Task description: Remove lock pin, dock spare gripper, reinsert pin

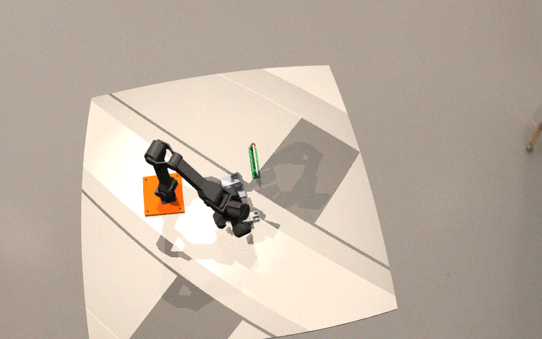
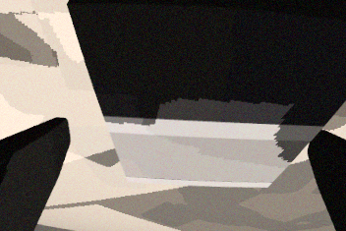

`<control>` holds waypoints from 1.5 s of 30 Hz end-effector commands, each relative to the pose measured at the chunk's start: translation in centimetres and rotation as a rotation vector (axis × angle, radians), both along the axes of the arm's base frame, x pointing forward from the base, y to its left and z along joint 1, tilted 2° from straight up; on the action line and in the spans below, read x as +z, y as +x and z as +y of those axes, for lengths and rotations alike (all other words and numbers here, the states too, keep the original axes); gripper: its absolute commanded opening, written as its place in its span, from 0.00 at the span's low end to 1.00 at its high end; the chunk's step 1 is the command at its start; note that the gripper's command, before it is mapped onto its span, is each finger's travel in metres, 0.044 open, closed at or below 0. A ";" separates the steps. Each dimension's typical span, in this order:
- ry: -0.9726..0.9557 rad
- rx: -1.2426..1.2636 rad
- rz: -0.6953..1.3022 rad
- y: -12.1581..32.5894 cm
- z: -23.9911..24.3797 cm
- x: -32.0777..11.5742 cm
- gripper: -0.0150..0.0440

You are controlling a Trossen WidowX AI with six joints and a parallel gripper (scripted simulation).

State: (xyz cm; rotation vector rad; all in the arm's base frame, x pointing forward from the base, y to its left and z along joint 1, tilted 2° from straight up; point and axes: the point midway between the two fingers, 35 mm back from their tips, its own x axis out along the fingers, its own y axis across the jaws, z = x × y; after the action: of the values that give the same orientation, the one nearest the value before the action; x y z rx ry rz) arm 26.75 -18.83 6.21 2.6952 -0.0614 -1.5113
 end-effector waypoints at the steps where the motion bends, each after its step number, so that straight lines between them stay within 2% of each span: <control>1: 0.006 0.007 0.005 -0.2 0.2 -0.9 1.00; 16: 0.006 0.007 0.005 -0.3 0.3 -2.7 1.00; 22: 0.006 0.007 0.005 -0.3 0.3 -2.7 0.73; 30: 0.006 0.007 0.005 -0.2 0.2 -2.7 0.64; 39: 0.006 0.007 0.005 0.1 -0.1 -0.5 0.25; 45: 0.006 0.007 0.005 0.3 -0.1 2.0 0.25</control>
State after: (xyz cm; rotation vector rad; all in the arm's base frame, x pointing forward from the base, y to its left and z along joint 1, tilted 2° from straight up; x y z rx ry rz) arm 26.63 -18.67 6.53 2.6937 -0.0379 -1.5488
